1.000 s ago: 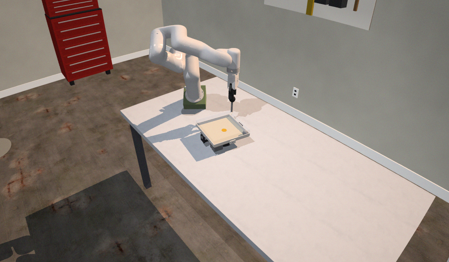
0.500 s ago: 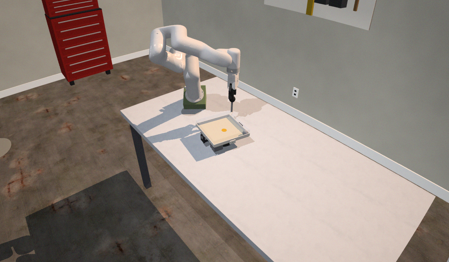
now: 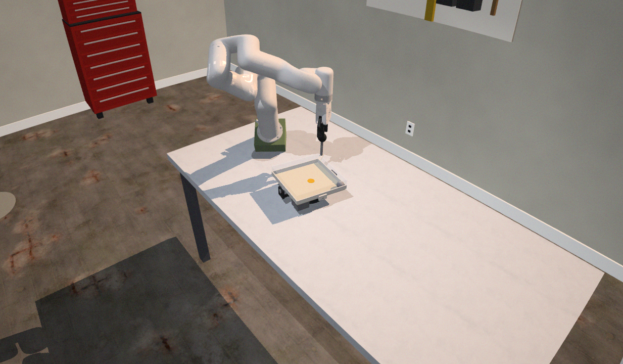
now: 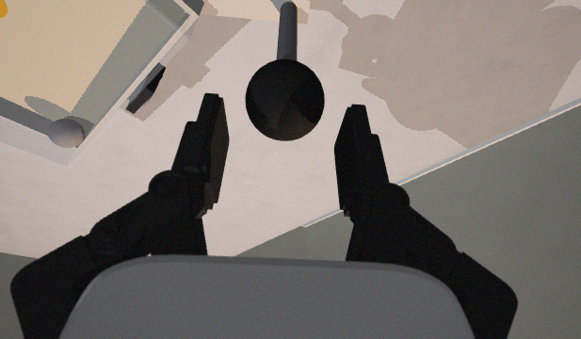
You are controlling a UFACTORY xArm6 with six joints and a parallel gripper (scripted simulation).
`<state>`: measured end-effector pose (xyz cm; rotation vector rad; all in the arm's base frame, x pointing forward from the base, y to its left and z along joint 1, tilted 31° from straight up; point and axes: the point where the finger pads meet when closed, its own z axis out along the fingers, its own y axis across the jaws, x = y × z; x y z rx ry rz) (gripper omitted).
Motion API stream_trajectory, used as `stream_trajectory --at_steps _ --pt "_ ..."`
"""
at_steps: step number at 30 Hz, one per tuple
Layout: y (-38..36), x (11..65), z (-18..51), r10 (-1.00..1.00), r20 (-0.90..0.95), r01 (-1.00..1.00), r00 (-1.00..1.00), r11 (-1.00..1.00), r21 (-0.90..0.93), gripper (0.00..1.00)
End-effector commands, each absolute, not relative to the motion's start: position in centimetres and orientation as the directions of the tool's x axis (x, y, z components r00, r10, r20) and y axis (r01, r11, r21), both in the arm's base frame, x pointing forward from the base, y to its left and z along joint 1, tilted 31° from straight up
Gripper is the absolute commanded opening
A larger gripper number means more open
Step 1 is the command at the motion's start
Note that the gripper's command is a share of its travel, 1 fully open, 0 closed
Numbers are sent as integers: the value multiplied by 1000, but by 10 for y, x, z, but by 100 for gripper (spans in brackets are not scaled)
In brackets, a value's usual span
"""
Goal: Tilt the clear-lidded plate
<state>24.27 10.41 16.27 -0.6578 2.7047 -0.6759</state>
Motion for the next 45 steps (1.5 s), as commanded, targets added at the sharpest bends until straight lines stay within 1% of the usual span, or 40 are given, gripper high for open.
stream_trajectory --at_steps 1,45 --pt "104 244 162 -490 -155 -360 -858 788 -499 61" --pt "93 255 135 -490 -155 -360 -858 788 -499 61"
